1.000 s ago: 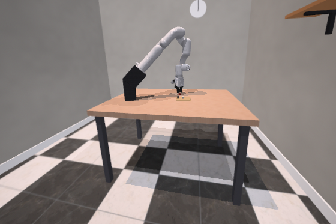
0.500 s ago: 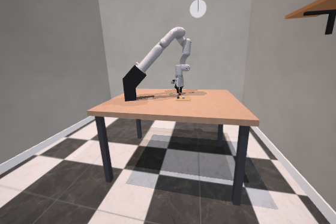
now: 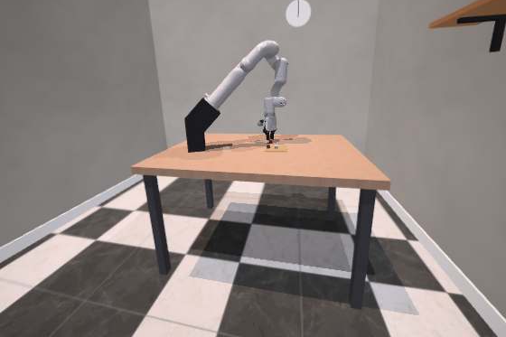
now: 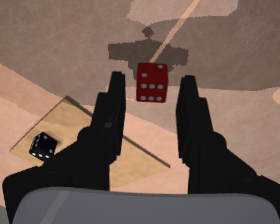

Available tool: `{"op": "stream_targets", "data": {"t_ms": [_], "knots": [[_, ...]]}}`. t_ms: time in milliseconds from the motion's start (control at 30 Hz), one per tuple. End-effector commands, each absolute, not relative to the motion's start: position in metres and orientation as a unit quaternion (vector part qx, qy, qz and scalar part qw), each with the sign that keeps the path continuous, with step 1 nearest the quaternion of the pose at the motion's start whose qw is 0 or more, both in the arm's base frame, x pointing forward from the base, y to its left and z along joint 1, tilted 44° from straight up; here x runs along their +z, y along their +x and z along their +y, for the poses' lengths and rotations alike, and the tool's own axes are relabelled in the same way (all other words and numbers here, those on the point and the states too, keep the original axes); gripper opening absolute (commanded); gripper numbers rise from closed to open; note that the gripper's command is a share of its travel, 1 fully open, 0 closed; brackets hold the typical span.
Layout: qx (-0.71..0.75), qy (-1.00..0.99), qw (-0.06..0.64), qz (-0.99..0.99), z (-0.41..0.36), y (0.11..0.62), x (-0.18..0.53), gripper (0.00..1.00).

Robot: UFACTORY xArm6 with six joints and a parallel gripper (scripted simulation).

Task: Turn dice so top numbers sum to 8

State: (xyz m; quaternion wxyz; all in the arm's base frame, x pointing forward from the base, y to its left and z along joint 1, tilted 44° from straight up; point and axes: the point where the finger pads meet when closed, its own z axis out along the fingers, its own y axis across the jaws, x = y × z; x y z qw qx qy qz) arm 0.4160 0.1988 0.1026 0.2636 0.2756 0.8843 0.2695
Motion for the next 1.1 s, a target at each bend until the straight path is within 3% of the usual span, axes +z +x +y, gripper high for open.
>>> {"op": "stream_targets", "data": {"t_ms": [0,1067], "knots": [[0.27,0.276,0.264,0.884,0.199,0.416,0.103,0.36],[0.27,0.276,0.264,0.884,0.207,0.431,0.087,0.36]]}}
